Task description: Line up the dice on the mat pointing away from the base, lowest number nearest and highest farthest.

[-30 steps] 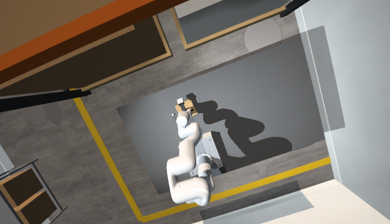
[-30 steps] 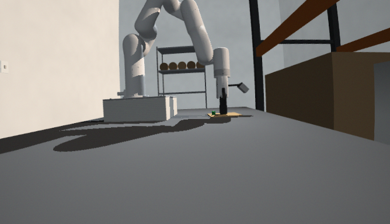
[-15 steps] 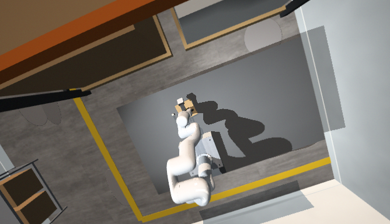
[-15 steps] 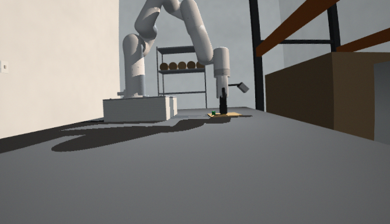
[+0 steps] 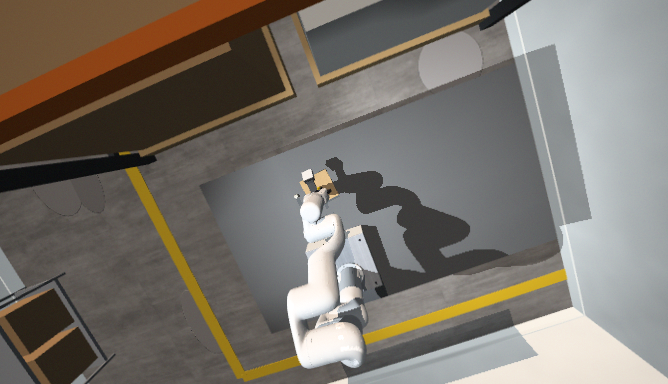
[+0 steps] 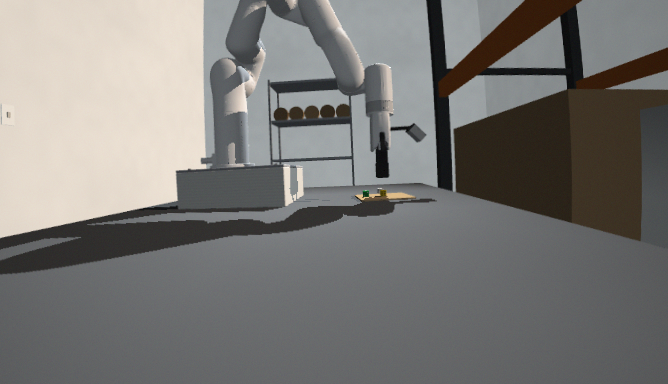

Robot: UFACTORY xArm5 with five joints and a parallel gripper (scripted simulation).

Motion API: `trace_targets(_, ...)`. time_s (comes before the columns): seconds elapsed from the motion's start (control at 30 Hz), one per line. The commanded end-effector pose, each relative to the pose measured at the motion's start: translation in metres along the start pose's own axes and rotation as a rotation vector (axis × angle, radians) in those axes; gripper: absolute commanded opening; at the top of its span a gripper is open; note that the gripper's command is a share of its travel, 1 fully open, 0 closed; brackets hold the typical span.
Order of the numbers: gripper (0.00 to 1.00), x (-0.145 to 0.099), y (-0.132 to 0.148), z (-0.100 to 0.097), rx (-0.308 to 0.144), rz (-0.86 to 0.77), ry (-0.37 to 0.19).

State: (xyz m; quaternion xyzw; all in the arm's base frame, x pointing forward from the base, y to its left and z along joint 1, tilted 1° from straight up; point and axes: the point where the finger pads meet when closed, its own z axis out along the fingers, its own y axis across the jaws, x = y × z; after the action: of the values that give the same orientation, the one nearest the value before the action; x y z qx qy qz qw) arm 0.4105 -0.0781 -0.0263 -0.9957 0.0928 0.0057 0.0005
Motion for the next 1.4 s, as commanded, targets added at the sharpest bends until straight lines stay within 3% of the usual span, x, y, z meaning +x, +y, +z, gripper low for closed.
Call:
trace_targets(0.0, 0.31, 0.0, 0.0, -0.018, 0.0, 0.0, 0.002)
trace_targets(0.17, 0.31, 0.0, 0.001, -0.037, 0.0, 0.0, 0.002)
trace_targets(0.37, 0.31, 0.0, 0.001, -0.043, 0.0, 0.0, 0.002)
trace_targets(0.4, 1.0, 0.0, 0.001, -0.043, 0.0, 0.0, 0.002)
trace_targets(1.17, 1.0, 0.0, 0.0, -0.043, 0.0, 0.002, 0.002)
trace_targets(1.37, 1.0, 0.002, -0.007, -0.041, 0.0, 0.099, 0.002)
